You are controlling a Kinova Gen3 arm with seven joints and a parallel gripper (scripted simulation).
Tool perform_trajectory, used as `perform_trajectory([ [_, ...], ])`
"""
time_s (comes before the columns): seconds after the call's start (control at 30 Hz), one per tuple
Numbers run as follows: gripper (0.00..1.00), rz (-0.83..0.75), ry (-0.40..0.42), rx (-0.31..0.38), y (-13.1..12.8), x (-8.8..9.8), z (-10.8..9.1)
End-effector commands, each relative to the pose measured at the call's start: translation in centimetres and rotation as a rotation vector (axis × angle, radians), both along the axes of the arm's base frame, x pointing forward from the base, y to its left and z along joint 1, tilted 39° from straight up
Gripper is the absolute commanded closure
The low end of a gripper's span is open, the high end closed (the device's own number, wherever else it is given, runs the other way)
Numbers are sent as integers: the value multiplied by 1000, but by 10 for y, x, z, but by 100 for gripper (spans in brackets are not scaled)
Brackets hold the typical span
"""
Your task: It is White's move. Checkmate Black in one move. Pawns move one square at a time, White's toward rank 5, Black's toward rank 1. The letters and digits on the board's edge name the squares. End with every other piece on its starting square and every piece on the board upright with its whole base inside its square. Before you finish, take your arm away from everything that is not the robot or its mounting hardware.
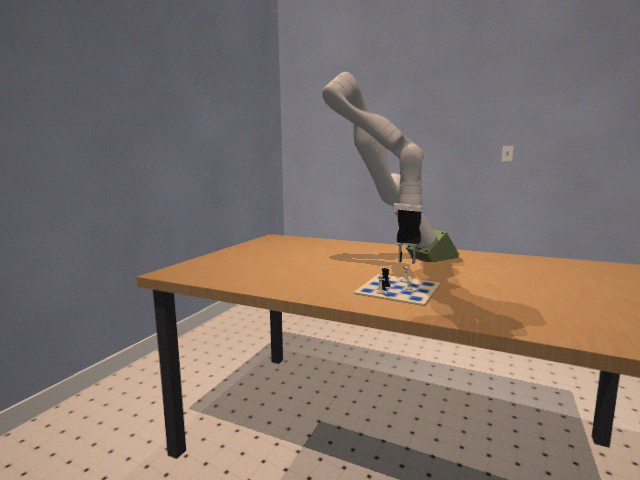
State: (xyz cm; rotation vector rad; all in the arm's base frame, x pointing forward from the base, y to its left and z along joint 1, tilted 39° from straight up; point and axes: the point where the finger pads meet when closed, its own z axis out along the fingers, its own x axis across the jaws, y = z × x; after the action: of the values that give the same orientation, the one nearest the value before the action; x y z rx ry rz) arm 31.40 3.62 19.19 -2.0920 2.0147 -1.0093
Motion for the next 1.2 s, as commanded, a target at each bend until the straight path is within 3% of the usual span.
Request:
perform_trajectory([
  [0.0,21,-4,1,-7,-3,1,-2],
  [1.17,21,-4,1,-7,-4,2,-4],
])
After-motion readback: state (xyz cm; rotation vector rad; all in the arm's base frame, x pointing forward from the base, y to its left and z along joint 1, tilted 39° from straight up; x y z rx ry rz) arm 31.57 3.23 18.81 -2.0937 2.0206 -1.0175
